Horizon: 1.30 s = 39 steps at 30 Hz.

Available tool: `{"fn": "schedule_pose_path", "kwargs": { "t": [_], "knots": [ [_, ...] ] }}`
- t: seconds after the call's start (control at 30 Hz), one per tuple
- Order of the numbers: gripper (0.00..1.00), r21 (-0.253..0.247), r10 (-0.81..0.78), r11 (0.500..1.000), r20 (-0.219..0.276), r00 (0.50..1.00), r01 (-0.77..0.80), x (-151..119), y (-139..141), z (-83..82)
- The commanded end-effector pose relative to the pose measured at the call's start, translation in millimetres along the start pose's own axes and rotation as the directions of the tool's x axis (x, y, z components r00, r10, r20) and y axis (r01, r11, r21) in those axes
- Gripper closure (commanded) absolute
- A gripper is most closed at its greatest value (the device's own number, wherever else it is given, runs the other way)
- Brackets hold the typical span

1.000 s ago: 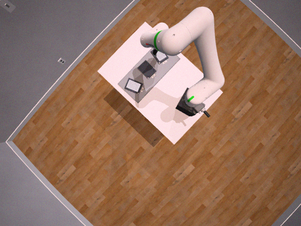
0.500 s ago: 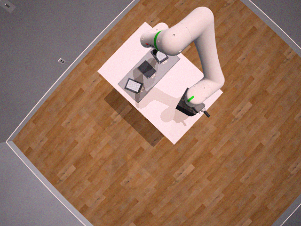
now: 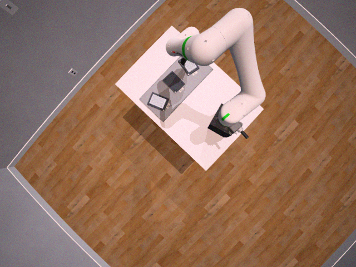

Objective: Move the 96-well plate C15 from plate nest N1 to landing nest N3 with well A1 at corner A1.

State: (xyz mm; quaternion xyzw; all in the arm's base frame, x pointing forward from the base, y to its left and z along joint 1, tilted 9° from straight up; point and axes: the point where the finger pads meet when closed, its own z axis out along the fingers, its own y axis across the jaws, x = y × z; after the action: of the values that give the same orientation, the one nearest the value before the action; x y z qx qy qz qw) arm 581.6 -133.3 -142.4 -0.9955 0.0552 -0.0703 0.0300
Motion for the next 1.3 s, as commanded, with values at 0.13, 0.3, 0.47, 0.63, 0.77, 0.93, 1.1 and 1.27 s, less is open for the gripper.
{"fn": "schedule_pose_path", "kwargs": {
  "t": [0.13,0.3,0.47,0.63,0.77,0.93,1.1,1.27],
  "knots": [
    [0.34,0.0,0.0,1.0,0.0,1.0,0.0,0,0,0.5],
    [0.34,0.0,0.0,1.0,0.0,1.0,0.0,0,0,1.4],
    [0.34,0.0,0.0,1.0,0.0,1.0,0.0,0,0,2.4],
    [0.34,0.0,0.0,1.0,0.0,1.0,0.0,0,0,3.7],
    [0.34,0.0,0.0,1.0,0.0,1.0,0.0,0,0,5.1],
    [0.34,0.0,0.0,1.0,0.0,1.0,0.0,0,0,7.2],
    [0.34,0.0,0.0,1.0,0.0,1.0,0.0,0,0,8.5],
    [0.34,0.0,0.0,1.0,0.0,1.0,0.0,0,0,10.8]
  ]
}}
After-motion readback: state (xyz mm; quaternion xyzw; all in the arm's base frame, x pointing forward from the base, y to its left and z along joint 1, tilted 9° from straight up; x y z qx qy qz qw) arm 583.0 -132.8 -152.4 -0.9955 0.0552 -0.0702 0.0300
